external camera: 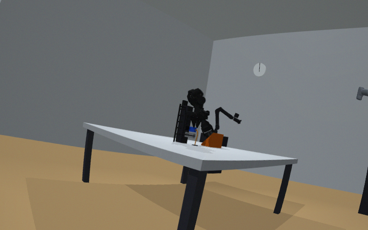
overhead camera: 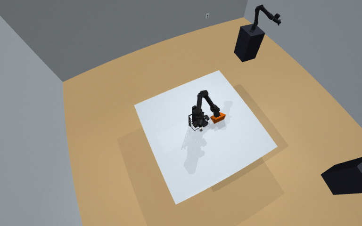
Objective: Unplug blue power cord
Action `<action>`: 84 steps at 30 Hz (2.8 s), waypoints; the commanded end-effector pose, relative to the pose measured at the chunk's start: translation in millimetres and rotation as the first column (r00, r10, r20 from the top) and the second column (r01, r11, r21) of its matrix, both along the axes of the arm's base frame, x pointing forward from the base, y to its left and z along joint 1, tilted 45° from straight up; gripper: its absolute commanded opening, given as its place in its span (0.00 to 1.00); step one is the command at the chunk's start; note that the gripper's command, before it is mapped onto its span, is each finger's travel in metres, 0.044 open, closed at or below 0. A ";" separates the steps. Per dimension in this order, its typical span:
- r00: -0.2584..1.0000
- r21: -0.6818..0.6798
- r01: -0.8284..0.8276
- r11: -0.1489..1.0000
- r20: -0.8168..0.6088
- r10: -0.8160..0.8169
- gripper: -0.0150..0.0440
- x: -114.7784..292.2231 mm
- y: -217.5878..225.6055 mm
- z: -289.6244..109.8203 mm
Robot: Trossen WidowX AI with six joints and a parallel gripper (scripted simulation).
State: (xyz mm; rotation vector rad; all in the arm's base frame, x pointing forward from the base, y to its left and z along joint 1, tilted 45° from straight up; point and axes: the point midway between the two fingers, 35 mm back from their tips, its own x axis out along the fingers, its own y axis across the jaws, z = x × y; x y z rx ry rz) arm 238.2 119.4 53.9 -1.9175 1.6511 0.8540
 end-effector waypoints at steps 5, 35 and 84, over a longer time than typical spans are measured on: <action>1.000 0.000 -0.005 1.000 0.002 0.005 0.53 1.0 -6.7 7.8; 1.000 0.001 0.000 1.000 0.001 0.000 0.25 1.4 -9.1 -3.1; 1.000 0.007 -0.005 1.000 0.002 0.005 1.00 -12.8 58.8 -56.6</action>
